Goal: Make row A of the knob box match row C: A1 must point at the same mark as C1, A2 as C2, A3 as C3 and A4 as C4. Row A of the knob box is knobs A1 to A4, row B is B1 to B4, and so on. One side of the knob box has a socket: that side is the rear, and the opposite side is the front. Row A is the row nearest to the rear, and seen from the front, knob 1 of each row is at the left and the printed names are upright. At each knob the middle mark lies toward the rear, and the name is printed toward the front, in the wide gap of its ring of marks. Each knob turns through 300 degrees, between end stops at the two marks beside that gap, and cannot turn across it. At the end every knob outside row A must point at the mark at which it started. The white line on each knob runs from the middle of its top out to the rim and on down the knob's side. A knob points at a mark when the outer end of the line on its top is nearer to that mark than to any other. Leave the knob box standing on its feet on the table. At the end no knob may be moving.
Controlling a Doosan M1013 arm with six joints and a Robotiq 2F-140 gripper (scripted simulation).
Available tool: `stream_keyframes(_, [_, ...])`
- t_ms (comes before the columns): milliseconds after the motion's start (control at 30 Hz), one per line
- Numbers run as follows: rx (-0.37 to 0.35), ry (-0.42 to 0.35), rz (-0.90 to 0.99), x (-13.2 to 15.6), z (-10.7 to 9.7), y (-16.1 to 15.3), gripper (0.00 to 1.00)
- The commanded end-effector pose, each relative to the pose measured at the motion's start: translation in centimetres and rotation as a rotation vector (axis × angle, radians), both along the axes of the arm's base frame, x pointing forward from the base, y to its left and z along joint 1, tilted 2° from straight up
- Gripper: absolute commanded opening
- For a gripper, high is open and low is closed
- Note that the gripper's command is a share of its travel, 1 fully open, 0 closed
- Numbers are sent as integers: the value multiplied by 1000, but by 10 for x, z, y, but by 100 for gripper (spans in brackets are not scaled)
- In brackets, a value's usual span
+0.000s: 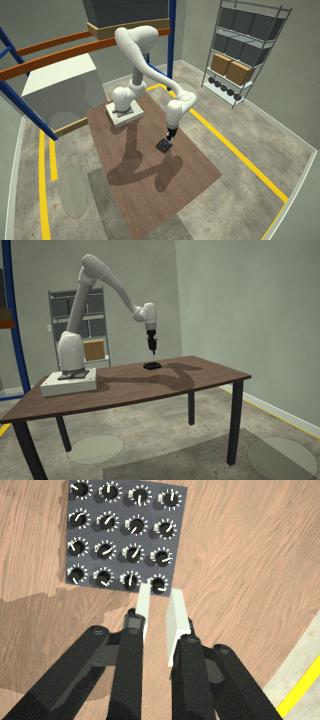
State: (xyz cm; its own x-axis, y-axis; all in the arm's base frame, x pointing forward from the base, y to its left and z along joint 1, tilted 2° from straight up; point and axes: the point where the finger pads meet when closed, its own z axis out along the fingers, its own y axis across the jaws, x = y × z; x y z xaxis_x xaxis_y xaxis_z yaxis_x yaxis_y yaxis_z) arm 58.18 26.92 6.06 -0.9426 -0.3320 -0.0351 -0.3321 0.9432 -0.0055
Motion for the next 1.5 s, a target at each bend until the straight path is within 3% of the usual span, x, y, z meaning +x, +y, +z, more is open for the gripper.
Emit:
stream_keyframes(0, [0,0,0,0,1,0,12])
stream_keyframes(500, [-1,0,27,0,1,0,12])
stream_keyframes(1400, [-34,-6,987,0,12,0,12])
stream_keyframes(1467, [-34,-6,987,0,12,0,12])
